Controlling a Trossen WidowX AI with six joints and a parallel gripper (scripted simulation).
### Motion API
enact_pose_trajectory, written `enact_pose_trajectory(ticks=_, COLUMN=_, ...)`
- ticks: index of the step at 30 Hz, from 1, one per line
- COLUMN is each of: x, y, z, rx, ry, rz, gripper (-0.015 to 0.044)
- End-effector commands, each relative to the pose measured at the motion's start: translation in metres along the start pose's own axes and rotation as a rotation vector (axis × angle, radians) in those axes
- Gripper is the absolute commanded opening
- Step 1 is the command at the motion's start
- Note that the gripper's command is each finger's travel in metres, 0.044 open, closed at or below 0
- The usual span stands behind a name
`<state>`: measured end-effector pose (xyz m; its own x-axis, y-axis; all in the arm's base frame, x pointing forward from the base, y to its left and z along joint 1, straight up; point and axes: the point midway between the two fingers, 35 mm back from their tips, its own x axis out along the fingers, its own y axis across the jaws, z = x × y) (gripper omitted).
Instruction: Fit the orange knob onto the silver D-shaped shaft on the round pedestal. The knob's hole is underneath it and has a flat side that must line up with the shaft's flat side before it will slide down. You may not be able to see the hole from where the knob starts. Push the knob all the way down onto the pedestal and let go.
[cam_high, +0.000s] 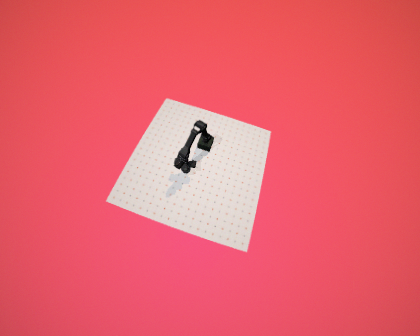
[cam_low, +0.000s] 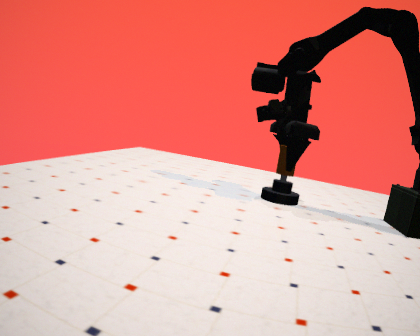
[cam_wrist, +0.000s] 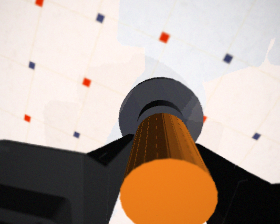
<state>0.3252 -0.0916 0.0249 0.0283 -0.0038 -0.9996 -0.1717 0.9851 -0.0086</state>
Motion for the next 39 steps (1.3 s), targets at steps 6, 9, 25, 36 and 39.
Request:
enact_pose_trajectory(ticks=6, x=0.0, y=0.0, z=0.0, rx=0.043, ry=-0.001, rz=-0.001, gripper=0.0)
enact_pose_trajectory(ticks=9, x=0.0, y=0.0, z=0.0, rx=0.064, ry=-0.001, rz=-0.001, gripper=0.0)
enact_pose_trajectory(ticks=25, x=0.012, y=0.001, z=0.0, rx=0.017, ry=0.0, rz=-0.001, gripper=0.0)
enact_pose_trajectory(ticks=36, x=0.014, y=0.0, z=0.0, rx=-0.018, ry=-0.001, rz=-0.003, gripper=0.0)
enact_pose_trajectory(ticks=39, x=0.014, y=0.0, z=0.0, rx=-0.018, ry=-0.001, rz=-0.003, gripper=0.0)
